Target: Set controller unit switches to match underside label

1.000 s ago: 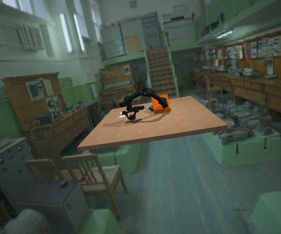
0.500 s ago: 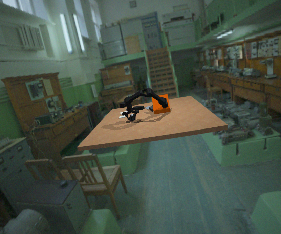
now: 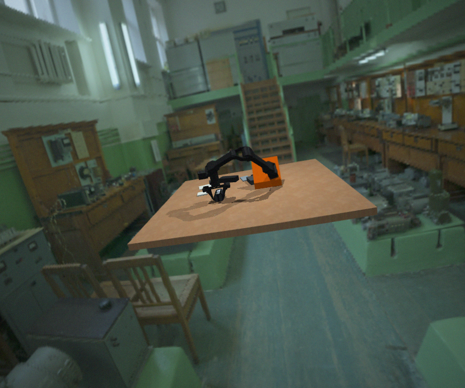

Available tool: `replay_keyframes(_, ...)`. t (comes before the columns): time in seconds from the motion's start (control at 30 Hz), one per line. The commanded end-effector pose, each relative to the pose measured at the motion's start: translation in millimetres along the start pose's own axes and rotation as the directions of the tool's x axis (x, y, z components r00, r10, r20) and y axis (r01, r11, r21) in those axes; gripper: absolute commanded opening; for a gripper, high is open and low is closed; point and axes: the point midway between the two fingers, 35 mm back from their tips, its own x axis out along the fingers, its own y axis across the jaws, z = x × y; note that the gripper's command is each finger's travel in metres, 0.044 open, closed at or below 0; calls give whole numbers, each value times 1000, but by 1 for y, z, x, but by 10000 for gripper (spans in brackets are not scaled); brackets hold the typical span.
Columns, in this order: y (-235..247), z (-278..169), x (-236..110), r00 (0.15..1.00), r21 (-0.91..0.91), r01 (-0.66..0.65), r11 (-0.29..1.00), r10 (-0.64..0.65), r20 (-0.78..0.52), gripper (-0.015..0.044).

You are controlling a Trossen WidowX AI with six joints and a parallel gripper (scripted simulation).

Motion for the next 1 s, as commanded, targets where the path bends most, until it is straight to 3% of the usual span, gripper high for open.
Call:
replay_keyframes(0.0,0,0,0,1000,-1,0,1000,0,-1,415)
replay_keyframes(0.03,0,0,0,1000,-1,0,1000,0,-1,440)
replay_keyframes(0.33,0,2,-2,1000,-1,0,1000,0,0,440)
replay_keyframes(0.53,-1,60,-41,1000,1,0,1000,0,4,440)
replay_keyframes(0.97,-1,60,-41,1000,1,0,1000,0,4,440)
